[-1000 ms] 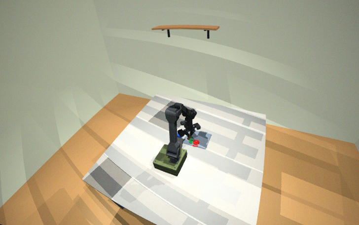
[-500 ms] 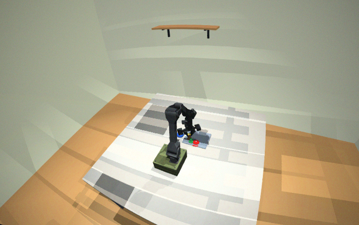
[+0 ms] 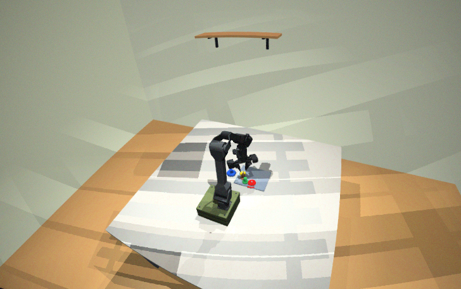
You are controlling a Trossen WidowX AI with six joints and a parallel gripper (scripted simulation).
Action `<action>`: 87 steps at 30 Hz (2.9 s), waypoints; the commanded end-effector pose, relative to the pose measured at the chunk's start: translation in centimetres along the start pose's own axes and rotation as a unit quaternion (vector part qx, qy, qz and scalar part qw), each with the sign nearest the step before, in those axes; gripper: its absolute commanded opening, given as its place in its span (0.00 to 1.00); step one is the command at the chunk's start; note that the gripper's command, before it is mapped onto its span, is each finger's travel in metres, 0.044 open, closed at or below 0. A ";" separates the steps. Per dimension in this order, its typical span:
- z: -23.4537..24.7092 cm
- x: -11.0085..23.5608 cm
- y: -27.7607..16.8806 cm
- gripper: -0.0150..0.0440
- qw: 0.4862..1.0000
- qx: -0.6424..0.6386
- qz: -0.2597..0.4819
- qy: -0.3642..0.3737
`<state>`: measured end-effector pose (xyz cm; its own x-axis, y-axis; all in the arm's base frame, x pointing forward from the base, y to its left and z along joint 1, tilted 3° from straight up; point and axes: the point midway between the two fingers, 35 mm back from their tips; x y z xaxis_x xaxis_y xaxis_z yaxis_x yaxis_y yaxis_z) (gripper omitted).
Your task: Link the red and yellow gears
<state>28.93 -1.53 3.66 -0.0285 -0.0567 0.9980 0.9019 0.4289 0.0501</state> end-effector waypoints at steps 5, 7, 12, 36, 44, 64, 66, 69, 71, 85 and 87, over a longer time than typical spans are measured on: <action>0.2 4.4 -0.3 0.85 1.000 0.000 -0.003 -0.002; 0.2 4.4 -0.3 0.94 1.000 0.000 -0.003 -0.002; 0.2 4.4 -0.3 1.00 1.000 0.000 -0.003 -0.002; 0.2 4.4 -0.3 1.00 1.000 0.000 -0.003 -0.002; 0.2 4.4 -0.3 1.00 1.000 0.000 -0.003 -0.002; 14.1 6.9 5.0 1.00 1.000 0.000 -0.005 0.003; 17.0 7.4 5.1 1.00 1.000 0.000 -0.006 0.005; 21.4 8.2 4.7 1.00 1.000 0.000 -0.006 0.008; 24.1 8.7 4.2 1.00 1.000 0.000 -0.006 0.010; 25.0 8.9 3.9 1.00 1.000 0.000 -0.006 0.011; 25.0 8.9 3.9 1.00 1.000 0.000 -0.006 0.011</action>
<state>21.41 22.11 13.56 -0.0254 -0.0812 0.9964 0.9003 0.4313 0.0582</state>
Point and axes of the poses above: the point midway between the two fingers, 35 mm back from their tips, its own x axis back along the fingers, its own z axis across the jaws, y = z × x, and after that the axes turned 10 degrees about -x, right-handed
